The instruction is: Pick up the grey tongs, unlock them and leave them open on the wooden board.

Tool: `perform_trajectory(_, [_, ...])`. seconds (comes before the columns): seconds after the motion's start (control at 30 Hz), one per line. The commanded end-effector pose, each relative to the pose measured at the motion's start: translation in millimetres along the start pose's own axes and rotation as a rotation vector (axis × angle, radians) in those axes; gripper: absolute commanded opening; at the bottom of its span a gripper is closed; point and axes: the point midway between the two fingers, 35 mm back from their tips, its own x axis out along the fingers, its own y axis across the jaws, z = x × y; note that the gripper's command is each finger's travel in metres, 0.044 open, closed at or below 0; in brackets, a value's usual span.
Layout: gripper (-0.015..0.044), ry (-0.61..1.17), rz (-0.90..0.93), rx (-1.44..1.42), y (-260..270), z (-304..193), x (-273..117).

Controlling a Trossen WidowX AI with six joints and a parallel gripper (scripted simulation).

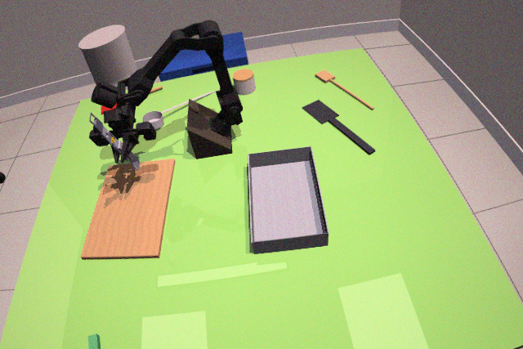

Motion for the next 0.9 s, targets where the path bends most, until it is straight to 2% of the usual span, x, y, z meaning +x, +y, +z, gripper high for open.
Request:
perform_trajectory(0.0, [-0.0150,-0.007,0.005,-0.001,0.7,1.6,-0.3])
perform_trajectory(0.87, [-0.0150,0.017,-0.003,0.004,-3.1,2.0,2.5])
